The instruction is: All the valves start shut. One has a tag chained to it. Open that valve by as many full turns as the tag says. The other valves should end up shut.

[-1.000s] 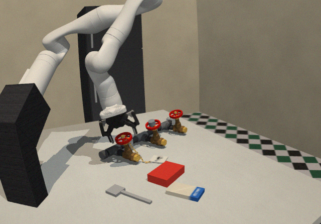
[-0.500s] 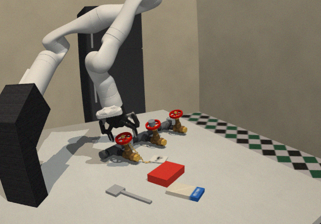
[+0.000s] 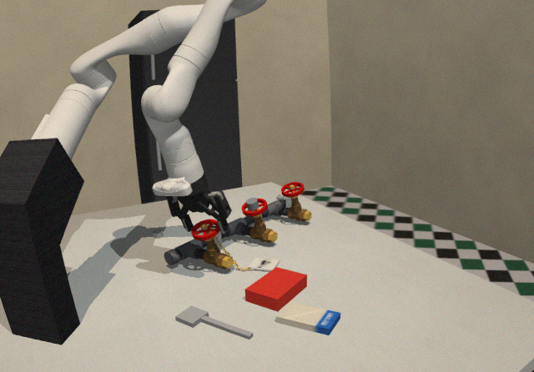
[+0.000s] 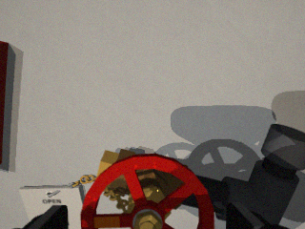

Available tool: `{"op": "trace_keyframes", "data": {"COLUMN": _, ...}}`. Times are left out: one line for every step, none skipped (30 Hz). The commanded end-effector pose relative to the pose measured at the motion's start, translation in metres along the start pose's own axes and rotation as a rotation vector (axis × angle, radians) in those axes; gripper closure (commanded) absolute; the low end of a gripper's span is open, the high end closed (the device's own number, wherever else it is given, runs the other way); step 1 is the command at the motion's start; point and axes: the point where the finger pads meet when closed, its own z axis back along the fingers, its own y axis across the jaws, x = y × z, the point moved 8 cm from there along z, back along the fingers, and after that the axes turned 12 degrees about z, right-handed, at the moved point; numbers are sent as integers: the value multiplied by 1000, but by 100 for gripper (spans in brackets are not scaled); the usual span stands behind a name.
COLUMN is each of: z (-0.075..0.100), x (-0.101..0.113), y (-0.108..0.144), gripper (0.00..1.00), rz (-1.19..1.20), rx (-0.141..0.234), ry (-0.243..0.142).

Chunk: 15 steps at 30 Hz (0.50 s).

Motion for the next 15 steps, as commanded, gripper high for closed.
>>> {"op": "trace_keyframes", "data": {"z": 1, "x": -1, "y": 0, "gripper": 0, "rz": -115, "rx": 6, "ry": 3}}
{"op": "trace_keyframes", "data": {"z": 1, "x": -1, "y": 0, "gripper": 0, "rz": -150, "rx": 6, "ry": 4}}
{"op": "trace_keyframes", "data": {"z": 1, "x": -1, "y": 0, "gripper": 0, "rz": -184, "rx": 5, "ry": 4}}
{"op": "trace_keyframes", "data": {"z": 1, "x": -1, "y": 0, "gripper": 0, "rz": -219, "rx": 5, "ry": 4}}
{"op": "trace_keyframes", "data": {"z": 1, "x": -1, "y": 0, "gripper": 0, "rz": -255, "rx": 5, "ry": 4}}
{"op": "trace_keyframes", "data": {"z": 1, "x": -2, "y": 0, "gripper": 0, "rz": -291, "rx": 5, "ry": 4}}
{"op": "trace_keyframes", "data": {"z": 1, "x": -2, "y": -1, "gripper": 0, "rz": -327, "rx": 5, "ry": 4}}
{"op": "trace_keyframes", "data": {"z": 1, "x": -2, "y": -1, "gripper": 0, "rz": -364, "rx": 4, "ry": 4}}
{"op": "trace_keyframes", "data": {"z": 1, "x": -2, "y": -1, "gripper": 0, "rz": -401, "rx": 4, "ry": 4}}
{"op": "trace_keyframes", "data": {"z": 0, "x": -2, "y": -1, "gripper": 0, "rz": -438, "rx": 4, "ry": 4}}
{"op": "trace_keyframes", "data": {"z": 0, "x": -2, "y": -1, "gripper": 0, "rz": -475, "rx": 4, "ry": 4}}
{"op": "trace_keyframes", "data": {"z": 0, "x": -2, "y": -1, "gripper": 0, "rz": -513, "rx": 3, "ry": 5}}
{"op": "trace_keyframes", "data": {"z": 0, "x": -2, "y": -1, "gripper": 0, "rz": -513, "rx": 3, "ry": 5}}
{"op": "trace_keyframes", "data": {"z": 0, "x": -2, "y": -1, "gripper": 0, "rz": -513, "rx": 3, "ry": 5}}
{"op": "trace_keyframes", "data": {"z": 0, "x": -2, "y": -1, "gripper": 0, "rz": -551, "rx": 3, "ry": 5}}
